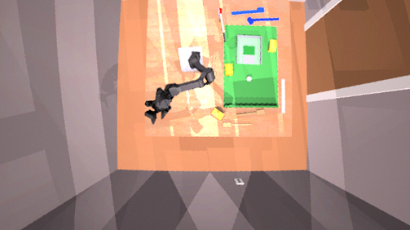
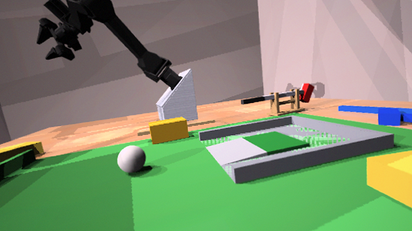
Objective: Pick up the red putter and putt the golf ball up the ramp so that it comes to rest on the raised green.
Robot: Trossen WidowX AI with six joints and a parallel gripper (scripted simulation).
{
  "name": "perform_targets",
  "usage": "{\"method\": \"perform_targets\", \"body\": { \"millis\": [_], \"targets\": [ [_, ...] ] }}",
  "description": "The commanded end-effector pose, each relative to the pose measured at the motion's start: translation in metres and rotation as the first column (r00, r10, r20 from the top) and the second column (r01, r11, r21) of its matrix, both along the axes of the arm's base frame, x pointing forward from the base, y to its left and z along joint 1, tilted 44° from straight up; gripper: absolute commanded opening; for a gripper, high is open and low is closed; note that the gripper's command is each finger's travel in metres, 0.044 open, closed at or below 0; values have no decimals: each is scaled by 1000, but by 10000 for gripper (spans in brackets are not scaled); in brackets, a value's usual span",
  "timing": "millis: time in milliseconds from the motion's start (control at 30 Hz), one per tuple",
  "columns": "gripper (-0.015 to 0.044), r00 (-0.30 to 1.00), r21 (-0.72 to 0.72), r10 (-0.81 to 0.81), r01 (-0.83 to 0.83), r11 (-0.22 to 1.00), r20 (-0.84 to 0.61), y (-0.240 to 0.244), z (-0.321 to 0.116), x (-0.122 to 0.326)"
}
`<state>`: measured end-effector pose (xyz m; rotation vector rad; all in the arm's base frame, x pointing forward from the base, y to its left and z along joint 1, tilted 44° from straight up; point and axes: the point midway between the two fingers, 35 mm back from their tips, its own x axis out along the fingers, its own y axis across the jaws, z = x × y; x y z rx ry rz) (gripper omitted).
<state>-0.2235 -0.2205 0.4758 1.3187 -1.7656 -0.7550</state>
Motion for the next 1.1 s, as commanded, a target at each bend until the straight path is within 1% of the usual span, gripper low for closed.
{"method": "perform_targets", "body": {
  "millis": [0, 33, 300, 567, 767, 1067],
  "targets": [
    [426, 1000, 0, 1, -1, 1000, -1, -1, 0, 0],
    [440, 1000, 1, 5, -5, 1000, -3, -2, 0, 1],
    [440, 993, 24, 98, -97, 995, -71, -42, -10, 24],
    [440, 958, 63, 232, -224, 973, -170, -94, -26, 69],
    [440, 905, 99, 343, -329, 939, -253, -131, -40, 120],
    [440, 772, 165, 505, -481, 861, -386, -170, -64, 216]
  ]
}}
